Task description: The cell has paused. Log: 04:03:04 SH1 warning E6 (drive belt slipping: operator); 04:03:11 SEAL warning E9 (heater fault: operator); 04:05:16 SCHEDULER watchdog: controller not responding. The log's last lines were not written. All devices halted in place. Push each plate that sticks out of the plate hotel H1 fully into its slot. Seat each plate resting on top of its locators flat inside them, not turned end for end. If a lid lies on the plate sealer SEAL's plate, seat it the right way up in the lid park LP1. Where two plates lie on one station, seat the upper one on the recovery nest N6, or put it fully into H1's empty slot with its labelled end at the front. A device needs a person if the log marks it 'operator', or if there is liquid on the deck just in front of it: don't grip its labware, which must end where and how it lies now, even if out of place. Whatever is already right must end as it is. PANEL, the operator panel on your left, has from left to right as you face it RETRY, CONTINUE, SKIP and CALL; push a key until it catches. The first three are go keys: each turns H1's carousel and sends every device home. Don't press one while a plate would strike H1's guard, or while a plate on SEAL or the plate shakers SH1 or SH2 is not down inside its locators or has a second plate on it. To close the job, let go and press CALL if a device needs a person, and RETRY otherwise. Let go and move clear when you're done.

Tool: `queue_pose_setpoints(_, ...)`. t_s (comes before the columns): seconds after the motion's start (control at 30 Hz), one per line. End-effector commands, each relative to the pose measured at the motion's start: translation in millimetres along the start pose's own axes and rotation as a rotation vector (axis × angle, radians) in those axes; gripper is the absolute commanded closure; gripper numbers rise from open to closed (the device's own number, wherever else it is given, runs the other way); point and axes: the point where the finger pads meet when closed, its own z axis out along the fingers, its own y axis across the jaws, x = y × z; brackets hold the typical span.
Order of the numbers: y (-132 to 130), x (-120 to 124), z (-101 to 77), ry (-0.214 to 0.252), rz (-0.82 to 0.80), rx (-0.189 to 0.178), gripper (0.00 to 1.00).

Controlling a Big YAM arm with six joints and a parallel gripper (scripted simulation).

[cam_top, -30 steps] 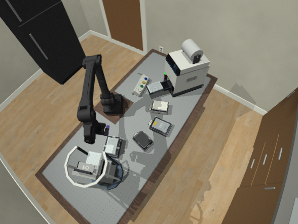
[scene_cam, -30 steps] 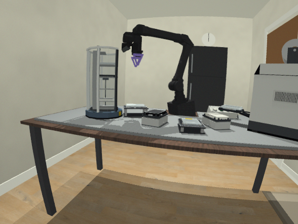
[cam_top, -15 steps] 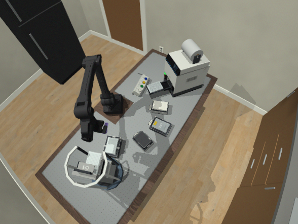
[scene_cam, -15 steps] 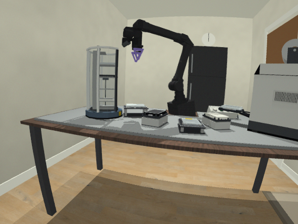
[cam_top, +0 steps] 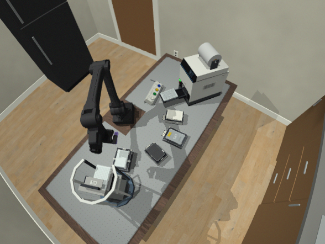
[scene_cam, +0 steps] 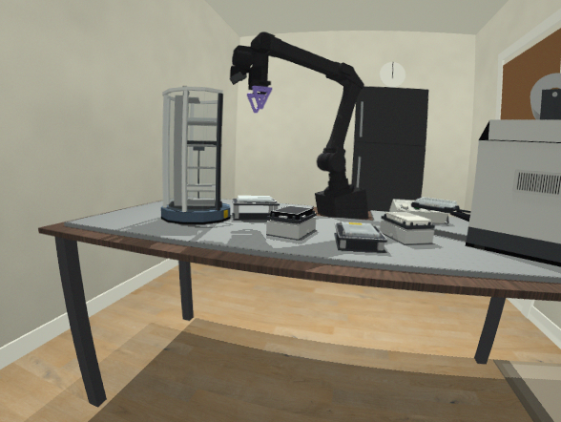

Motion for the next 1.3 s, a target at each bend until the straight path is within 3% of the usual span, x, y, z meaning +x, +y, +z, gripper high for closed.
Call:
queue_pose_setpoints(0.0, 13, 7, -9.0, -0.014, -0.133, -0.009, 0.0)
queue_pose_setpoints(0.5, 57, 15, -6.1, -0.007, -0.567, -0.008, 0.0)
queue_pose_setpoints(0.9, 90, 19, -23.5, -0.052, -0.545, -0.022, 0.0)
queue_pose_setpoints(1.27, 128, 30, -20.7, -0.041, -0.545, -0.026, 0.0)
